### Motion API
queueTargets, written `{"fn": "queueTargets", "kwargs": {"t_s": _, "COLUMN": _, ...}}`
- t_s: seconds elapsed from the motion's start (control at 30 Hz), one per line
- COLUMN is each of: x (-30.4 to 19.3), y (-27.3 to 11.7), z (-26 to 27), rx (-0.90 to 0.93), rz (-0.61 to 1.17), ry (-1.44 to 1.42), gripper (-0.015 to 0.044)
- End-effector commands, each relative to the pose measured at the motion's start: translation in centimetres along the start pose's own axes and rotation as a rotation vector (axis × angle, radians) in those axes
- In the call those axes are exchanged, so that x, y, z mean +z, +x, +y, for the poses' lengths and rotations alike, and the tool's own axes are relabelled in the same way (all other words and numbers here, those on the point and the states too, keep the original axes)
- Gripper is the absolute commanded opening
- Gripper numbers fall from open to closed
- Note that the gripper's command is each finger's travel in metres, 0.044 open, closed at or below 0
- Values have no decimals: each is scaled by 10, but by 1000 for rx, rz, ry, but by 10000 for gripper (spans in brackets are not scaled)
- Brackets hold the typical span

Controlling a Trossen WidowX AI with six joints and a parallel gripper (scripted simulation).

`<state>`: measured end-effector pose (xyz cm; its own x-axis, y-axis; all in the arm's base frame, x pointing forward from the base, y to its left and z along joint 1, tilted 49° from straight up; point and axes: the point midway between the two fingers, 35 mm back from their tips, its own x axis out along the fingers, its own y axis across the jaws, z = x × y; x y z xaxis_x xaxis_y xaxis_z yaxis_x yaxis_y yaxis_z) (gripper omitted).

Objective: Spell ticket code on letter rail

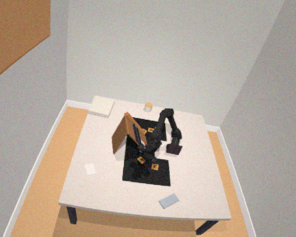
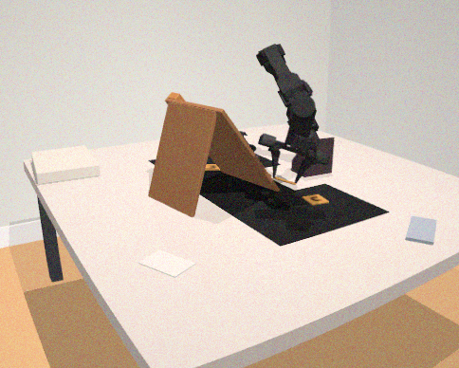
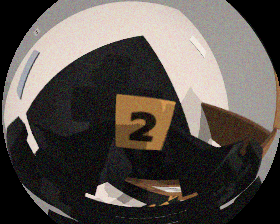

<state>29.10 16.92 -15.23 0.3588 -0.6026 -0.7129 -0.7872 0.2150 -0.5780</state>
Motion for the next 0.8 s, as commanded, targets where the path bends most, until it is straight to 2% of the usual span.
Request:
{"fn": "queueTargets", "kwargs": {"t_s": 0.0, "x": 5, "y": -10, "z": -7, "rx": -48, "rz": -55, "ry": 114, "gripper": 0}}
{"fn": "queueTargets", "kwargs": {"t_s": 0.77, "x": 20, "y": -65, "z": -36, "rx": -193, "rz": -392, "ry": 750, "gripper": 0}}
